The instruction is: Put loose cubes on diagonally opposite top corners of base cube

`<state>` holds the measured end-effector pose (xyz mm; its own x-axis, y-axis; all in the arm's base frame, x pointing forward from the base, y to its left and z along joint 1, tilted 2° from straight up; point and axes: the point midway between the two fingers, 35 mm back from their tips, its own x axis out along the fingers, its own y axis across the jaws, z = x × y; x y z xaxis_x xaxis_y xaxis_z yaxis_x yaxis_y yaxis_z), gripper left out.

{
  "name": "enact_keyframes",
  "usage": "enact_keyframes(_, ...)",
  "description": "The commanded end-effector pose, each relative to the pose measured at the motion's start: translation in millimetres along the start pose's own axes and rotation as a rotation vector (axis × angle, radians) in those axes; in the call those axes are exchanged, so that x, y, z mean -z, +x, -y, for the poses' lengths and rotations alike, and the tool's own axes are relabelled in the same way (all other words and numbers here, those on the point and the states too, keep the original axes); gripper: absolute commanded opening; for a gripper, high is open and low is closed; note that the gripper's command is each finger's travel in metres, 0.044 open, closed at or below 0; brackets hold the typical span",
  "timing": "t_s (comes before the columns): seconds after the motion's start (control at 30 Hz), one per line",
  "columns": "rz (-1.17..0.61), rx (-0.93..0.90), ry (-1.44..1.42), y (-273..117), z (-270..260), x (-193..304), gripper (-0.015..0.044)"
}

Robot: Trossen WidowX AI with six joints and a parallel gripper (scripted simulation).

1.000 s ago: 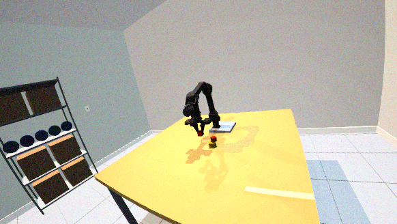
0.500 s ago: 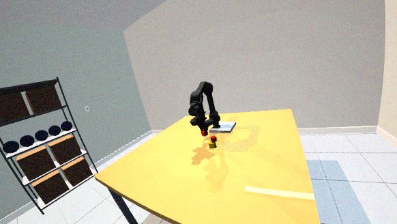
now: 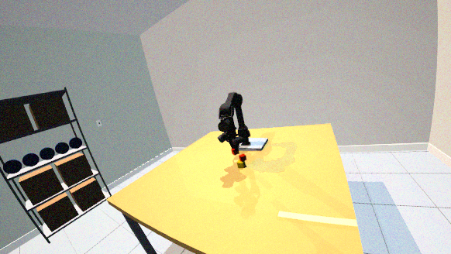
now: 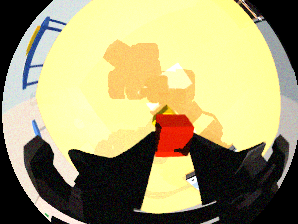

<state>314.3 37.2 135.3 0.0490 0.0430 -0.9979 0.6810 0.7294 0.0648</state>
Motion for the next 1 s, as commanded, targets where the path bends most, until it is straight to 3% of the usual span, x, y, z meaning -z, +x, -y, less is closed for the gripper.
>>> enact_keyframes(0.0, -0.002, 0.010, 0.004, 10.6, 1.8, 2.0, 0.0105)
enact_keyframes(0.97, -0.008, 0.007, 0.015, 54.1, 2.0, 2.1, 0.0105)
